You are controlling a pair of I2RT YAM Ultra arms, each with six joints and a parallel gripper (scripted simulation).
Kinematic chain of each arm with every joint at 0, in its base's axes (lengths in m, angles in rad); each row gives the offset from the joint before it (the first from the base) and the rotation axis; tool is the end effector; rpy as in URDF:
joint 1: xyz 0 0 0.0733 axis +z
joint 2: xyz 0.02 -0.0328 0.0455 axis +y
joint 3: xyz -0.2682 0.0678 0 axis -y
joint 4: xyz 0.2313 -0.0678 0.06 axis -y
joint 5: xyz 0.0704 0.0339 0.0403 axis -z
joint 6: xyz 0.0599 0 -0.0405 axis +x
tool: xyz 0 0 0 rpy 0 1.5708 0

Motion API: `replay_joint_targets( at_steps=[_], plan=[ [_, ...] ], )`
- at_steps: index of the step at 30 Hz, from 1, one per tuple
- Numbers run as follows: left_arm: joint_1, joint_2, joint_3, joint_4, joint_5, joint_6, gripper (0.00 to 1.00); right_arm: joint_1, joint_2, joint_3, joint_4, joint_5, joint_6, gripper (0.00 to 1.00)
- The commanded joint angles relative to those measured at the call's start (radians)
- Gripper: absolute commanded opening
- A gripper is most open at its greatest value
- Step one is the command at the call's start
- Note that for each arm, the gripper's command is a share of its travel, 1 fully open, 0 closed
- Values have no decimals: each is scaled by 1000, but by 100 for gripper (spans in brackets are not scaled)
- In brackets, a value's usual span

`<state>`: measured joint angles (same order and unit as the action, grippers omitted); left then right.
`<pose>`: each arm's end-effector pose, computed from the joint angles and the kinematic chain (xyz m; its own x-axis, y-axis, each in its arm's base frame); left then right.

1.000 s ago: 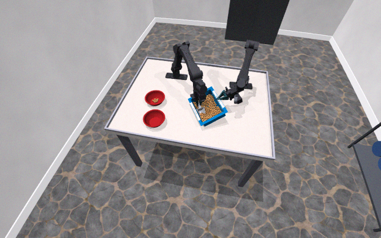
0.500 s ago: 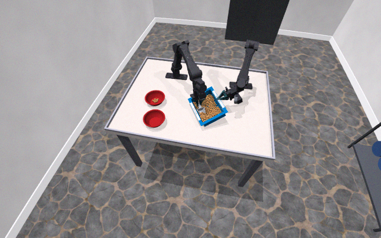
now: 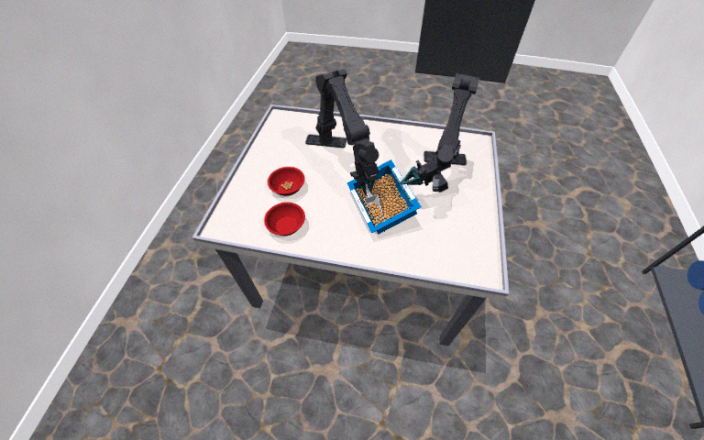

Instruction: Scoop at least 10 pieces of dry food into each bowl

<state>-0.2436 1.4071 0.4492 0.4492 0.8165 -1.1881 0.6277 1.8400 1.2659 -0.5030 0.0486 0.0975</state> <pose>0.2378 -0.1030 0.1743 -0.9027 -0.4302 0.0031 -0.1461 0.2998 -0.9427 0.3084 0.2215 0.1873 -0.7646 -0.4347 -0.4758 -0.4959 0.8684 0.0036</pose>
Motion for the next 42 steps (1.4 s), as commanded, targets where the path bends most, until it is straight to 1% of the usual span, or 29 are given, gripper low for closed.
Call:
replay_joint_targets(
  at_steps=[1,3,13,14,16,17,28,31,33,35,39,40,42],
  plan=[
    [1,-40,39,50,20,22,0,-17,-55,-49,127,19,-7,0],
    [1,-40,39,50,20,22,0,16,-77,-89,183,22,-5,0],
    [1,-40,39,50,20,22,0,12,-153,-251,393,40,-9,0],
    [1,-40,39,50,20,22,0,8,-149,-249,360,37,-10,0],
    [1,-40,39,50,20,22,0,8,-149,-249,360,37,-10,0],
    [1,-40,39,50,20,22,0,15,-166,-280,433,43,-10,0],
    [1,-40,39,50,20,22,0,21,-220,-430,658,61,-18,0],
    [1,-40,39,50,20,22,0,13,-226,-383,618,57,-17,0],
    [1,-40,39,50,20,22,0,13,-226,-383,618,57,-17,0],
    [1,-40,39,50,20,22,0,18,-179,-443,627,57,-18,0],
    [1,-40,39,50,20,22,0,26,-202,-426,634,57,-15,0],
    [1,-40,39,50,20,22,0,2,-229,-423,645,59,-19,0],
    [1,-40,39,50,20,22,0,2,-229,-423,646,59,-19,0]
  ],
)
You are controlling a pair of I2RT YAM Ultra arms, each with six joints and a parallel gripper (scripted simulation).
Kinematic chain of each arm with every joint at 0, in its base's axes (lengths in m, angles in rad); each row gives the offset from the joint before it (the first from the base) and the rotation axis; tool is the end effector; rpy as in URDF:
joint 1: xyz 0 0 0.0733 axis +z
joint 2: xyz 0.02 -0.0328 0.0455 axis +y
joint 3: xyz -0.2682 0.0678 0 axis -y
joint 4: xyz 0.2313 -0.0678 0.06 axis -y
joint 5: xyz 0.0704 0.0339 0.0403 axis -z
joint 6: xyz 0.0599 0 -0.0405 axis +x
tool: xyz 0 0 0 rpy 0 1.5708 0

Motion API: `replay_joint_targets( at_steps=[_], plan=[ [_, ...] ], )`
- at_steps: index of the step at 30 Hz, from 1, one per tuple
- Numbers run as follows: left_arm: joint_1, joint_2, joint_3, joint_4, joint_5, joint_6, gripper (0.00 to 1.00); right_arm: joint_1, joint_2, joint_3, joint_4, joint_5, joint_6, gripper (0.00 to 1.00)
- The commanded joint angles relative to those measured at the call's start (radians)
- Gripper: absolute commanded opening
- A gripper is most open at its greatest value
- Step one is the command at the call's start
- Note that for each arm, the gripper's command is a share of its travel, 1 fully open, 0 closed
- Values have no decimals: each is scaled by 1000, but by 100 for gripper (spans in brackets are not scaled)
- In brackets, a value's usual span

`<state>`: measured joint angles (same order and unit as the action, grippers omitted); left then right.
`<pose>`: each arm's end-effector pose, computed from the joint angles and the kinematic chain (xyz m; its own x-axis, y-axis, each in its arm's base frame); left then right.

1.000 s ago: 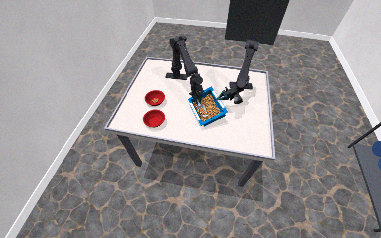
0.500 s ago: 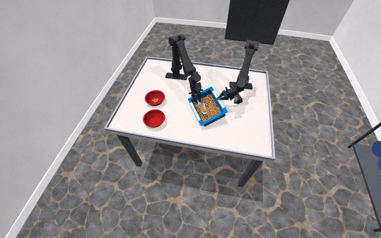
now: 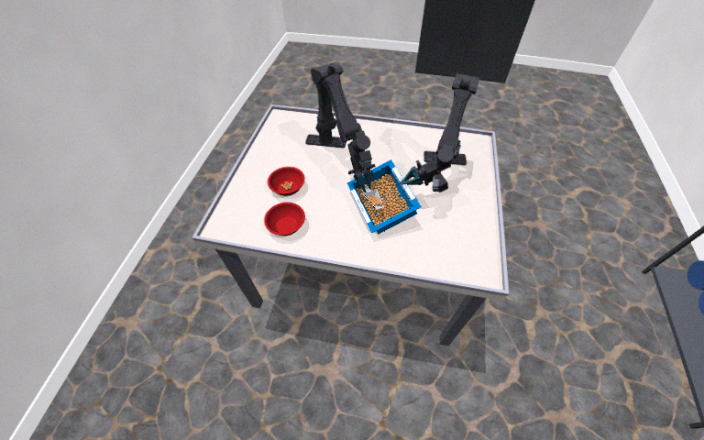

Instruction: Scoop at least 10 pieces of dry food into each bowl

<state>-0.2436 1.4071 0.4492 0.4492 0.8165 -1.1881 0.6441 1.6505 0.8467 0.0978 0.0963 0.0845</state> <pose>0.2378 -0.1030 0.1743 -0.9027 -0.4302 0.0031 -0.1461 0.2998 -0.9427 0.2778 0.2028 0.1767 -0.5625 -0.3173 -0.7635 -0.4935 0.8698 0.0021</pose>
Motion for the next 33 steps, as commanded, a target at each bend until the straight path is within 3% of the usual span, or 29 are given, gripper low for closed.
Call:
replay_joint_targets(
  at_steps=[1,9,10,19,22,28,33],
  plan=[
    [1,-40,39,50,20,22,0,-14,-39,-4,45,11,-6,0],
    [1,-40,39,50,20,22,0,-5,-30,2,46,10,-5,0],
    [1,-40,39,50,20,22,0,-17,-60,57,-73,-4,-5,0],
    [1,-40,39,50,20,22,0,-15,-115,152,-260,-11,-1,0],
    [1,-40,39,50,20,22,0,-17,-91,127,-160,2,-3,0],
    [1,-40,39,50,20,22,0,-14,-76,77,-142,1,-4,0],
    [1,-40,39,50,20,22,0,-39,-121,141,-202,-17,-12,0]
  ],
)
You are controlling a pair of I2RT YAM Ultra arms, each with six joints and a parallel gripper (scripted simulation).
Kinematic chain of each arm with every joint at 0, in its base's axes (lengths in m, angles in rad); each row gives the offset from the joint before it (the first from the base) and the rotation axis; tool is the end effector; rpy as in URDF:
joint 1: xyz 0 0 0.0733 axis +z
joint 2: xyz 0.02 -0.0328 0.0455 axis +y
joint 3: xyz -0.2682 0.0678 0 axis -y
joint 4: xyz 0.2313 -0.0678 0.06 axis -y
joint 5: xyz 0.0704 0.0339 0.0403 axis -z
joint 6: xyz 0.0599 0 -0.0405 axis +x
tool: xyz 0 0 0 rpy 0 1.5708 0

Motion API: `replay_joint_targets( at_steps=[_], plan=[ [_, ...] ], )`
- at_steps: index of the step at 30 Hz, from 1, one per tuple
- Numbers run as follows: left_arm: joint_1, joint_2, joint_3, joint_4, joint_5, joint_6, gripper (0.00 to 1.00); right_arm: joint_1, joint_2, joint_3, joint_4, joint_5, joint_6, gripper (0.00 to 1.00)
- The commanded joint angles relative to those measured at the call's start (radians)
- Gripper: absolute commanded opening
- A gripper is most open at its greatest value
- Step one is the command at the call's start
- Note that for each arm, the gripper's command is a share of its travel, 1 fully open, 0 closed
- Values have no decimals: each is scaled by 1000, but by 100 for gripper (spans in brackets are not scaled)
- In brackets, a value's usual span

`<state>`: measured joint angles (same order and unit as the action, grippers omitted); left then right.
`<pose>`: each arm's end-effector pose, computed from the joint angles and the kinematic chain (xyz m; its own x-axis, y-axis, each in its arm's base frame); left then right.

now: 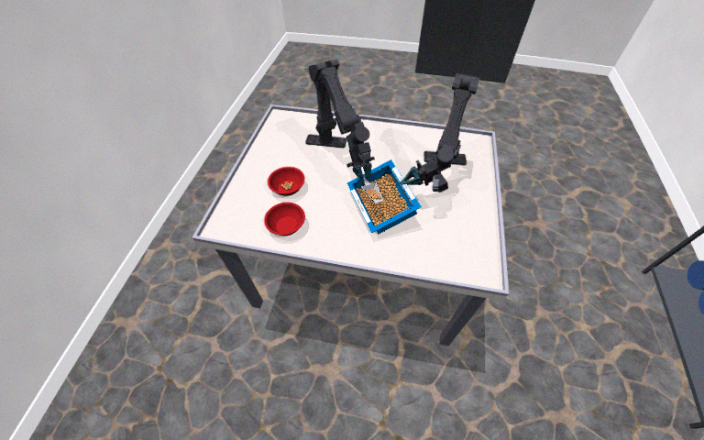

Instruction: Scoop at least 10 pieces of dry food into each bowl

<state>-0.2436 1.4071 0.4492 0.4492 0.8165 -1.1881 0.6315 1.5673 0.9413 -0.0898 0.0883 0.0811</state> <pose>0.2378 -0.1030 0.1743 -0.9027 -0.4302 0.0031 -0.1461 0.2998 -0.9427 0.2766 0.1972 0.2146 -0.5712 -0.3178 -0.7568 -0.4897 0.8719 0.0034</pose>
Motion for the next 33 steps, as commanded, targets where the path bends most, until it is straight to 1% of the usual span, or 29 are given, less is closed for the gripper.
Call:
replay_joint_targets(
  at_steps=[1,3,6,9,10,12,14,24,27,28,33],
  plan=[
    [1,-40,39,50,20,22,0,-37,-37,45,-21,-16,-11,0],
    [1,-40,39,50,20,22,0,-62,-40,41,-49,-30,-17,0],
    [1,-40,39,50,20,22,0,-101,-47,-34,-59,-44,-21,0],
    [1,-40,39,50,20,22,0,-116,-47,-30,-69,-47,-24,0],
    [1,-40,39,50,20,22,0,-131,-52,-5,-71,-52,-30,0],
    [1,-40,39,50,20,22,0,-158,-66,-54,-60,-54,-31,0],
    [1,-40,39,50,20,22,0,-186,-70,-41,-78,-57,-34,0],
    [1,-40,39,50,20,22,0,-332,-117,-98,-104,-74,-52,0],
    [1,-40,39,50,20,22,0,-348,-124,-82,-90,-77,-56,0],
    [1,-40,39,50,20,22,0,-364,-126,-117,-82,-77,-57,0],
    [1,-40,39,50,20,22,0,-438,-143,-127,-91,-79,-62,0]
  ],
)
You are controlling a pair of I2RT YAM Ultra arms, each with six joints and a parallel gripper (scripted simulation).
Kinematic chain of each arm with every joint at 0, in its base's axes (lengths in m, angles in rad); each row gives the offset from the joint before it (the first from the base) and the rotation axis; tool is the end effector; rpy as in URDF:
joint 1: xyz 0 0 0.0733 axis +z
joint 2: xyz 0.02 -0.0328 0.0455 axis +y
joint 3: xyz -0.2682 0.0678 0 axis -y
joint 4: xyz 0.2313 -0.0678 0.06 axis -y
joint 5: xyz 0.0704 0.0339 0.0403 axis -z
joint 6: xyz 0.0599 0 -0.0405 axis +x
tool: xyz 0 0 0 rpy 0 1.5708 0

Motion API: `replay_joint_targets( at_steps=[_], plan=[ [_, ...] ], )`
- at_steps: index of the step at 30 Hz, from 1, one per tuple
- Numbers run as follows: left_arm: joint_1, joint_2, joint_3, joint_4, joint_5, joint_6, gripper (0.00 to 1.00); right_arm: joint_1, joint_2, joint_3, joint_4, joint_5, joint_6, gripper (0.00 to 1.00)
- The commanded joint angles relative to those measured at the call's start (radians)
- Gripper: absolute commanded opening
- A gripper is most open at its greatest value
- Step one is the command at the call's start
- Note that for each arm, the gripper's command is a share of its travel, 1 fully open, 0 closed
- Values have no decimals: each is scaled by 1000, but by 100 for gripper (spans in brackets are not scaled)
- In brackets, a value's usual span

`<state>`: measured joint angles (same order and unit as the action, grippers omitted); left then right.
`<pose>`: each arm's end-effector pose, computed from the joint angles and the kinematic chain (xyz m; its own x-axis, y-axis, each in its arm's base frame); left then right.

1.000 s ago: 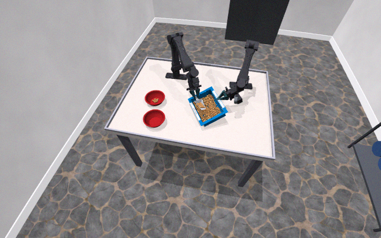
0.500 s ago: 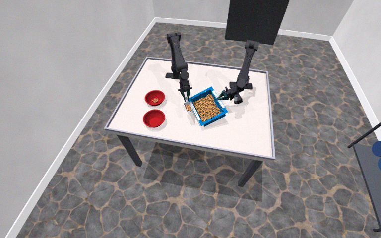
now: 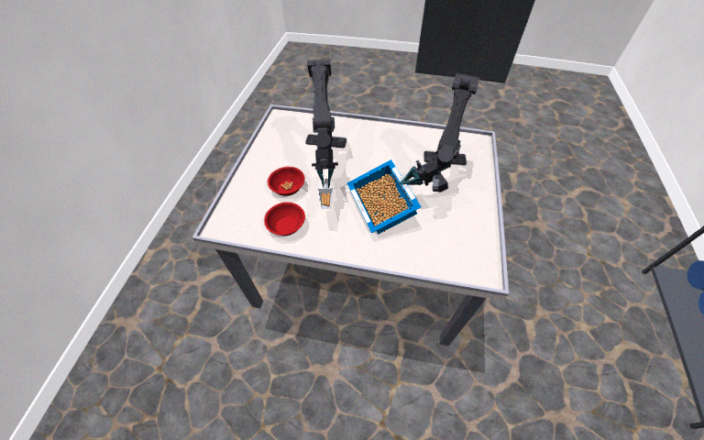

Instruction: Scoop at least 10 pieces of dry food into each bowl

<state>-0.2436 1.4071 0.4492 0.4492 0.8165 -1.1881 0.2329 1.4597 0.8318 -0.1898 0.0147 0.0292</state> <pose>0.2378 -0.1030 0.1743 -0.9027 -0.4302 0.0031 -0.1461 0.2998 -0.9427 0.2935 0.0698 0.2028 -0.7160 -0.1398 -0.6839 -0.2002 0.9797 0.0092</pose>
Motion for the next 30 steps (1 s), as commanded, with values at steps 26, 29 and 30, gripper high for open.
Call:
replay_joint_targets(
  at_steps=[26,29,30],
  plan=[
    [1,-40,39,50,20,22,0,-335,-32,-81,63,-38,-42,0],
    [1,-40,39,50,20,22,0,-350,-21,-92,56,-29,-33,0],
    [1,-40,39,50,20,22,0,-350,-20,-77,57,-16,-30,0]
  ],
)
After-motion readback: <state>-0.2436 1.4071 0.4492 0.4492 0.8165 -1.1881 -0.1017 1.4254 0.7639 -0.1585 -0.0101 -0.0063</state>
